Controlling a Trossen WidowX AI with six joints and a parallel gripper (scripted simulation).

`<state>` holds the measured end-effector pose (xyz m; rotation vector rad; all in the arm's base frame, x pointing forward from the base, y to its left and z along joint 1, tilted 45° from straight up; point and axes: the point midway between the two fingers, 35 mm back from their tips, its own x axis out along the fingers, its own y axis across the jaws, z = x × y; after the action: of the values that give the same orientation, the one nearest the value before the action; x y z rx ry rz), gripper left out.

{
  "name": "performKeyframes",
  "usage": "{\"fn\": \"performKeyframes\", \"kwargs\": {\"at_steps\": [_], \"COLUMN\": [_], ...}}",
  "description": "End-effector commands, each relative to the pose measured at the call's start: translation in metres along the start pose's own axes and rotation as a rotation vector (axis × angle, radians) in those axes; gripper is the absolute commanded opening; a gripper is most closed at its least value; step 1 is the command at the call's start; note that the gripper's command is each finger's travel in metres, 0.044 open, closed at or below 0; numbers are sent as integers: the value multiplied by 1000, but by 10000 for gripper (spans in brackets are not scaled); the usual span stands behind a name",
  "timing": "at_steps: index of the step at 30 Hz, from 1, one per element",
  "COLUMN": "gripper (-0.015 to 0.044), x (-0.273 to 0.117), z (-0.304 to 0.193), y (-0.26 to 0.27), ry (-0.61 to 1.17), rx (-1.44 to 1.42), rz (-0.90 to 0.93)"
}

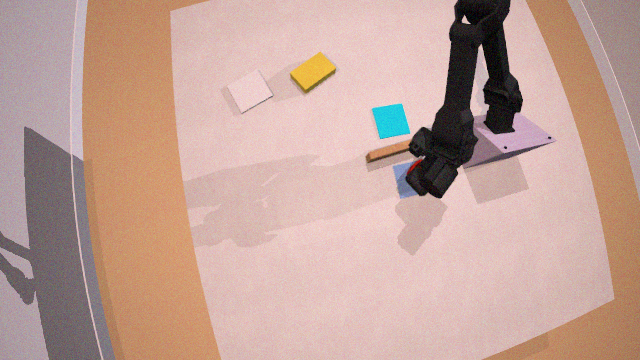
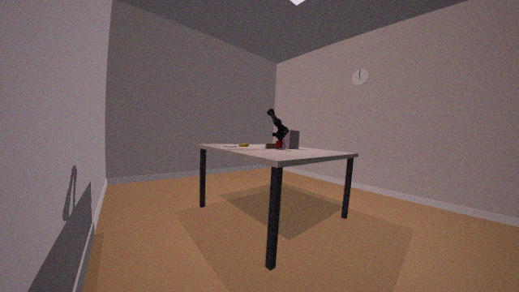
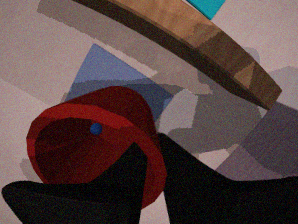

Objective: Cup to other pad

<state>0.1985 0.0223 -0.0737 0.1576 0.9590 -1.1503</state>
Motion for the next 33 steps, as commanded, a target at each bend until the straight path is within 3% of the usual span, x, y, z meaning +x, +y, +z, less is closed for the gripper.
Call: {"fn": "performKeyframes", "kwargs": {"at_steps": [1,16,33], "gripper": [0,0,0], "x": [-16,-66,-66], "z": [1,-2,-2], "y": [6,0,-4], "ry": [7,2,-5], "rx": [15,9,-1], "rz": [21,15,10]}}
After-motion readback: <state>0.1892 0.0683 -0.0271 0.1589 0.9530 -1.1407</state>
